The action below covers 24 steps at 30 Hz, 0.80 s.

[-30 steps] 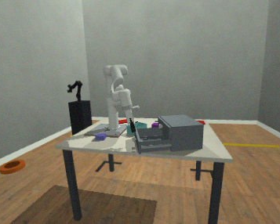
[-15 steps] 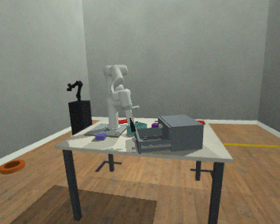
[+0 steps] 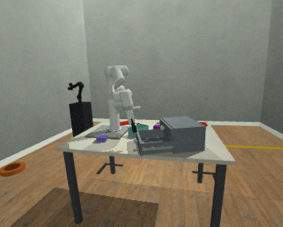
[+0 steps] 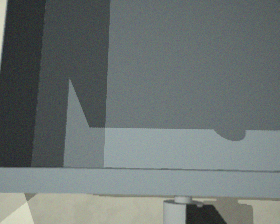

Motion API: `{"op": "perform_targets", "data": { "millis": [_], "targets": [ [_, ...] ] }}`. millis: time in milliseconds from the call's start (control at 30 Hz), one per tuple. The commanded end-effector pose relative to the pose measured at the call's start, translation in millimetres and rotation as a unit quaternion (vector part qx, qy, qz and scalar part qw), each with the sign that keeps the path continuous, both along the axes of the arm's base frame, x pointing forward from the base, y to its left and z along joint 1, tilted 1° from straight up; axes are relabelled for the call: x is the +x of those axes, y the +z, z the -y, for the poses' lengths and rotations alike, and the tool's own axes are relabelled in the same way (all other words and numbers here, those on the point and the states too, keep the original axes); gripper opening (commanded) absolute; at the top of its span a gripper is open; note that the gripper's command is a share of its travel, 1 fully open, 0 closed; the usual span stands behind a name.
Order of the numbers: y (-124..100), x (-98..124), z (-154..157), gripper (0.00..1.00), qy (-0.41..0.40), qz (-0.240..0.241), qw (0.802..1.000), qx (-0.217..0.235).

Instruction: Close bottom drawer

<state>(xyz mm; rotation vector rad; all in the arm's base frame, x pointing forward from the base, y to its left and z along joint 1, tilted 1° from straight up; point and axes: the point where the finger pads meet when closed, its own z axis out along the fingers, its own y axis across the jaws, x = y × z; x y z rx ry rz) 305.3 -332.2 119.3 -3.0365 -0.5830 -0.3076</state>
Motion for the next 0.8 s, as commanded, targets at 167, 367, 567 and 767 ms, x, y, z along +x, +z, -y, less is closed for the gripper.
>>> {"op": "perform_targets", "data": {
  "millis": [167, 367, 567, 767],
  "targets": [
    [12.5, -0.5, 1.4, 0.60, 0.000, 0.001, 1.000, -0.002],
    [12.5, -0.5, 1.4, 0.60, 0.000, 0.001, 1.000, -0.002],
    [12.5, -0.5, 1.4, 0.60, 0.000, 0.001, 1.000, -0.002],
    [12.5, -0.5, 1.4, 0.60, 0.000, 0.001, 1.000, -0.002]
  ]
}}
